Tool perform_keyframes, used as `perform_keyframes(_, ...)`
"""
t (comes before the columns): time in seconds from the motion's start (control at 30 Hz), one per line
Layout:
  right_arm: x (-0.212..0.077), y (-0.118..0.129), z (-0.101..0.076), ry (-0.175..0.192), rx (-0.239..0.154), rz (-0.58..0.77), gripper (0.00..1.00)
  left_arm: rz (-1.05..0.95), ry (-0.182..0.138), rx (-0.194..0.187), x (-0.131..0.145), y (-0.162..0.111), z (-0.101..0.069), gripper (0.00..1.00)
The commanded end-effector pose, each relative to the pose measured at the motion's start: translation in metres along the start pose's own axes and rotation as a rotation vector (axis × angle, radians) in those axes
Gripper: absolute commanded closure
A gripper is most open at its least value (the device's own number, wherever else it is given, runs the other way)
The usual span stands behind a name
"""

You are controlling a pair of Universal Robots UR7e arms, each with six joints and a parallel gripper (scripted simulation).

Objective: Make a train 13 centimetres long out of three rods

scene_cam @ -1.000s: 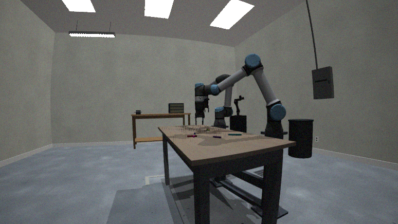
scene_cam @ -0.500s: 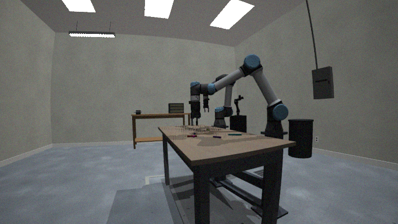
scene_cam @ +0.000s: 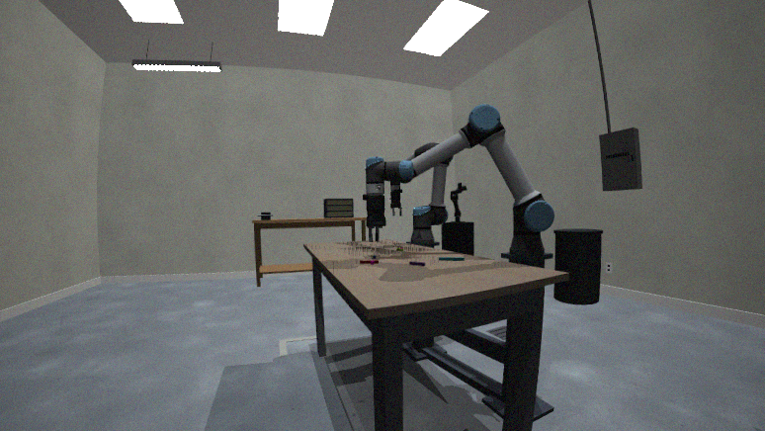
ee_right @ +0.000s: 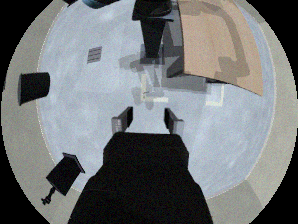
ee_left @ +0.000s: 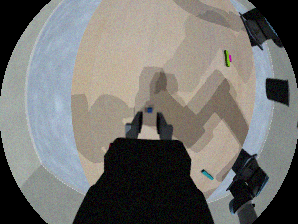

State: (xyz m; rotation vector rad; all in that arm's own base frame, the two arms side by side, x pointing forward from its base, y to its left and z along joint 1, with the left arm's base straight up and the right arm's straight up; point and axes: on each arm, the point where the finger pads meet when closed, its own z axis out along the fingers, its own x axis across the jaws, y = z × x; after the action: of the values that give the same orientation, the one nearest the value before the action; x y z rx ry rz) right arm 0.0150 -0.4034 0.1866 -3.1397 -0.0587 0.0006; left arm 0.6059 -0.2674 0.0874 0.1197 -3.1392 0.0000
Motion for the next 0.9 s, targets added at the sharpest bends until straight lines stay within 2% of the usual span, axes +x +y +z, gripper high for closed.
perform_keyframes(0.0, 0.0, 0.0, 0.0, 0.0, -0.001, 0.0, 0.0, 0.0, -0.002, 0.001, 0.0, 0.0, -0.001, 0.46)
perform_keyframes(0.37, 0.0, 0.0, 0.0, 0.0, -0.001, 0.0, 0.0, 0.0, -0.002, 0.001, 0.0, 0.0, 0.003, 0.46)
perform_keyframes(0.87, 0.0, 0.0, 0.0, 0.0, -0.001, 0.0, 0.0, 0.0, -0.002, 0.001, 0.0, 0.0, 0.02, 0.46)
